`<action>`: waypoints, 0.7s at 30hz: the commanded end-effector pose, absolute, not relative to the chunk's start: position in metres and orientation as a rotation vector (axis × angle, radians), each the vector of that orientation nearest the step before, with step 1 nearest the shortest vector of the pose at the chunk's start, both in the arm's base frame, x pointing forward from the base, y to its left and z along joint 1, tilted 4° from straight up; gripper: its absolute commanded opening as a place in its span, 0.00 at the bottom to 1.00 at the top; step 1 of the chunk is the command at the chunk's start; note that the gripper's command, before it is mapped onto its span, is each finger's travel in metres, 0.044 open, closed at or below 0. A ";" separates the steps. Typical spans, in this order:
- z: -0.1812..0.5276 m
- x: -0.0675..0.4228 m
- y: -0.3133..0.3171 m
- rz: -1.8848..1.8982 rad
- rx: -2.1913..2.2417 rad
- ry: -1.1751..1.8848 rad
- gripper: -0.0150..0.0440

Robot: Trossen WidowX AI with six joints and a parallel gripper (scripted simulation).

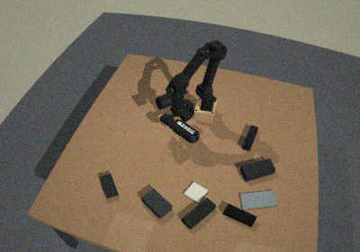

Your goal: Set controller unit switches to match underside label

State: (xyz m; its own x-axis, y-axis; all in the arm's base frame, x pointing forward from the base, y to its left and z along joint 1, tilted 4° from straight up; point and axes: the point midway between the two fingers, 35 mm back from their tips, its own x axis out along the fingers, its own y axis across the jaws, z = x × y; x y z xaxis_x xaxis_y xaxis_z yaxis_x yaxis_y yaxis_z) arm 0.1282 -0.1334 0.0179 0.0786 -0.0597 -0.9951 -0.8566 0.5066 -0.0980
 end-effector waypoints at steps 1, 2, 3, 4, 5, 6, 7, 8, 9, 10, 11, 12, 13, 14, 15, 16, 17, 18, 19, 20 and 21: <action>0.010 0.127 -0.132 0.733 -0.864 1.381 1.00; 0.009 0.127 -0.132 0.733 -0.864 1.381 1.00; 0.007 0.127 -0.132 0.733 -0.864 1.381 1.00; 0.006 0.127 -0.132 0.733 -0.864 1.381 1.00; 0.004 0.127 -0.132 0.733 -0.864 1.381 1.00; 0.003 0.127 -0.132 0.733 -0.864 1.381 1.00; 0.002 0.127 -0.132 0.733 -0.863 1.381 1.00; 0.002 0.127 -0.132 0.733 -0.863 1.381 1.00; 0.002 0.127 -0.132 0.733 -0.863 1.381 0.96; 0.002 0.127 -0.132 0.733 -0.863 1.381 0.91; 0.002 0.127 -0.132 0.733 -0.863 1.381 0.87; 0.002 0.127 -0.132 0.733 -0.863 1.381 0.82; 0.002 0.127 -0.132 0.733 -0.863 1.381 0.81; 0.002 0.127 -0.132 0.733 -0.863 1.381 0.81; 0.002 0.127 -0.132 0.733 -0.863 1.381 0.81; 0.002 0.127 -0.132 0.733 -0.863 1.381 0.81; 0.002 0.127 -0.132 0.733 -0.863 1.381 0.81; 0.002 0.127 -0.132 0.733 -0.863 1.381 0.81; 0.002 0.127 -0.132 0.733 -0.863 1.381 0.81; 0.002 0.127 -0.132 0.733 -0.863 1.381 0.81; 0.002 0.127 -0.132 0.733 -0.863 1.381 0.81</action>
State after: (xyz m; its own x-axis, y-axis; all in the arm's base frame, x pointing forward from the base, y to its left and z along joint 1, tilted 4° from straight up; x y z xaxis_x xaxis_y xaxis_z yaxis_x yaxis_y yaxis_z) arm 0.1265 -0.1314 0.0027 0.0705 -0.0528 -0.9961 -0.8571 0.5077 -0.0876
